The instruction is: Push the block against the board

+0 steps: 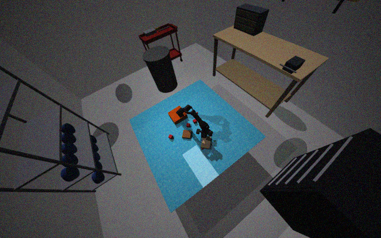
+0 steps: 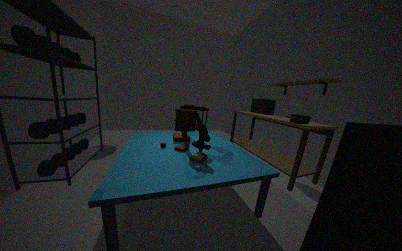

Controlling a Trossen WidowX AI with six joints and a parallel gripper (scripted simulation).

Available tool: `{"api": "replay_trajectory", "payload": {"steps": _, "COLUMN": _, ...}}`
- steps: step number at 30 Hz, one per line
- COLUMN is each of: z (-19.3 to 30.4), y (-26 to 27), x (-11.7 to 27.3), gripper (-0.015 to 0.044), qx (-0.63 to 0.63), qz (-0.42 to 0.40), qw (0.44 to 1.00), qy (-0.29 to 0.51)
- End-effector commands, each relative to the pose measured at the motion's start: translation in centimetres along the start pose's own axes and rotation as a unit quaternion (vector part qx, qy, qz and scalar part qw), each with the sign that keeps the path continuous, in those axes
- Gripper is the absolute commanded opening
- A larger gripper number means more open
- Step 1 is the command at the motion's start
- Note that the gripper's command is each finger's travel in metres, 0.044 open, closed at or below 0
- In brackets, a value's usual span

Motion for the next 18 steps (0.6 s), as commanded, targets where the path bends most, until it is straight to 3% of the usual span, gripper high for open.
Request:
{"api": "replay_trajectory", "payload": {"steps": 1, "z": -0.6, "y": 0.0, "x": -0.2, "gripper": 0.0000, "qx": 0.001, "qz": 0.002, "qw": 1.000, "qy": 0.000}}
{"api": "replay_trajectory", "payload": {"steps": 18, "z": -3.3, "y": 0.2, "x": -0.1, "gripper": 0.0000, "qx": 0.001, "qz": 0.002, "qw": 1.000, "qy": -0.001}}
Point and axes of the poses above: the point midway between the two fingers, 35 mm back from their tips, its own x axis back along the fingers, its own y axis across the jaws, z = x × y, the point moved 4 cm from there along x, back along the fingers, and after that the axes turned 1 degree about -x, right-handed, at the moved point
